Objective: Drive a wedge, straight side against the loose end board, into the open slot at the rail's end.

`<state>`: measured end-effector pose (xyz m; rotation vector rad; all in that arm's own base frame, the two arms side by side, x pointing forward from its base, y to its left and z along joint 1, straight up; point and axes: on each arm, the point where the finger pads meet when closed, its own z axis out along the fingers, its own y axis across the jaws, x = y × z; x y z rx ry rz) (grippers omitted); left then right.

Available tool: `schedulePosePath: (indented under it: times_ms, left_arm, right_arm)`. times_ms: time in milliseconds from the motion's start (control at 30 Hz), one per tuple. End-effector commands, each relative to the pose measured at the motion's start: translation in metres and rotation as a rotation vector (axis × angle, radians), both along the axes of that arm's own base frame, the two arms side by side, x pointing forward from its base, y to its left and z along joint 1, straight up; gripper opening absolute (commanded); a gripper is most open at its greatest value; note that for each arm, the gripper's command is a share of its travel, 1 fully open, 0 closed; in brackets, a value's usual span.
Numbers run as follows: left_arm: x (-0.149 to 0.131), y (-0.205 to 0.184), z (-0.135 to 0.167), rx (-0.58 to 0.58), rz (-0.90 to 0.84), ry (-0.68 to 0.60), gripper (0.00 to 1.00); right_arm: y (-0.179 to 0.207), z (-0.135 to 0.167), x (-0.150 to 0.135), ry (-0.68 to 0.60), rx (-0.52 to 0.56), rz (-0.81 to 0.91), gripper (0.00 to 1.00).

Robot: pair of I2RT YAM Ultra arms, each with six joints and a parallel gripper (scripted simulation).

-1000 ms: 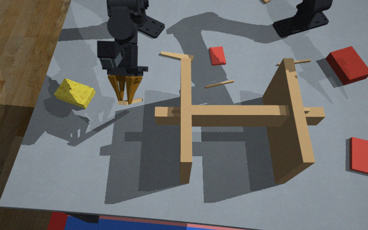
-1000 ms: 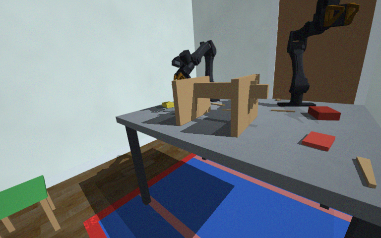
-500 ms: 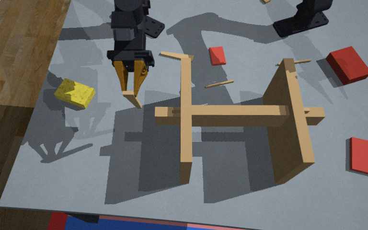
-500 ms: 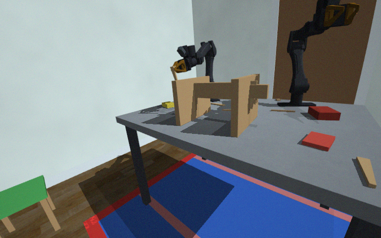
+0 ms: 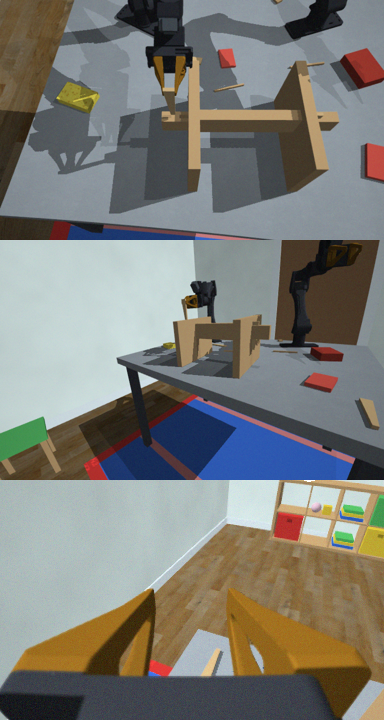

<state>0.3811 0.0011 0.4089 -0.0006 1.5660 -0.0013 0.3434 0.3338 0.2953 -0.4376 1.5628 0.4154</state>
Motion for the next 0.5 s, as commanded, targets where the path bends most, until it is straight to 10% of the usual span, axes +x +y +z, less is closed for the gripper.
schedulePosePath:
  times_ms: [0,467]
  left_arm:
    - [-0.004,-0.001,0.024,0.004,-0.002,-0.06,0.4]
    - [-0.004,-0.001,0.024,0.004,-0.002,-0.06,0.4]
  right_arm:
    - [0.003,0.048,-0.003,-0.08,0.099,-0.059,0.02]
    - [0.025,0.054,-0.02,-0.083,0.114,0.016,0.02]
